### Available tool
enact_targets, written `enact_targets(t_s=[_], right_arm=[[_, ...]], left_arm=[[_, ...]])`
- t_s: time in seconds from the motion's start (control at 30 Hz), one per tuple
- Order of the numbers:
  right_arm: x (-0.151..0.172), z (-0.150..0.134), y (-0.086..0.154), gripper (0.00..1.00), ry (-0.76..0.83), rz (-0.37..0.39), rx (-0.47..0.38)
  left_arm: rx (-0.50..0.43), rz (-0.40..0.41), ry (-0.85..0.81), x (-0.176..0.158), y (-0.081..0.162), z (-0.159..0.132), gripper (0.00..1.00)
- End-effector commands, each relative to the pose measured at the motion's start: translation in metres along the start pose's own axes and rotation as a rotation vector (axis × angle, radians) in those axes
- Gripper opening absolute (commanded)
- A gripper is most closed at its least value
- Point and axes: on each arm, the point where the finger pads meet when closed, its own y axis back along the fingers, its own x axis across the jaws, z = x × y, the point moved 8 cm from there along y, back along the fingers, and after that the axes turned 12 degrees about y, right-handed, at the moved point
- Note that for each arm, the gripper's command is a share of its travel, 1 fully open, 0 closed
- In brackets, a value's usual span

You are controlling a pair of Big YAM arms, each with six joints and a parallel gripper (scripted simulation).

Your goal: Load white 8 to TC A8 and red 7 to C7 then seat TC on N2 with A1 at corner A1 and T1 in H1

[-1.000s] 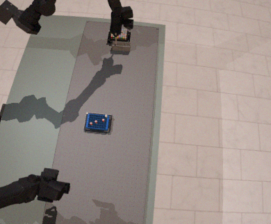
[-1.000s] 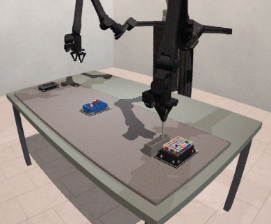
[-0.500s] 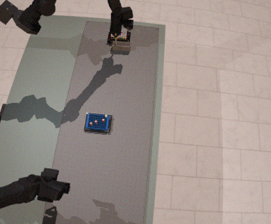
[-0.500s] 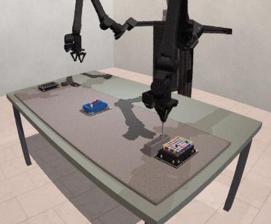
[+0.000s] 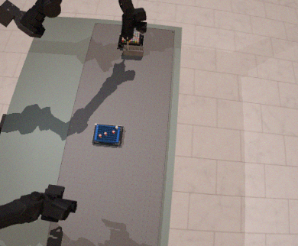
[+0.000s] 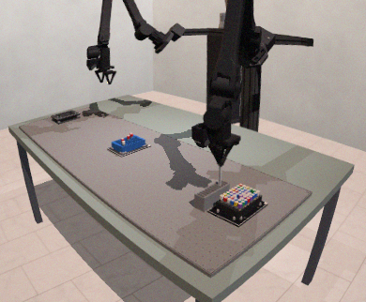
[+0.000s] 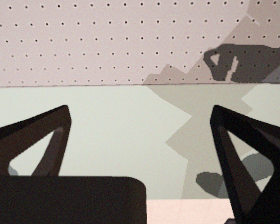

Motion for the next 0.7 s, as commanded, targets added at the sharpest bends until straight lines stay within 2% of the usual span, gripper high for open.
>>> enact_targets(t_s=[0.0, 0.67], right_arm=[[-0.0018, 0.0039, 0.0015, 1.0, 0.014, -0.001, -0.005], [-0.0018, 0.0039, 0.0015, 1.0, 0.014, -0.001, -0.005]], left_arm=[[-0.003, 0.006, 0.0, 0.0053, -0.0084, 0.0024, 0.07], [-0.001, 0.005, -0.001, 0.005, -0.0133, 0.0018, 0.07]])
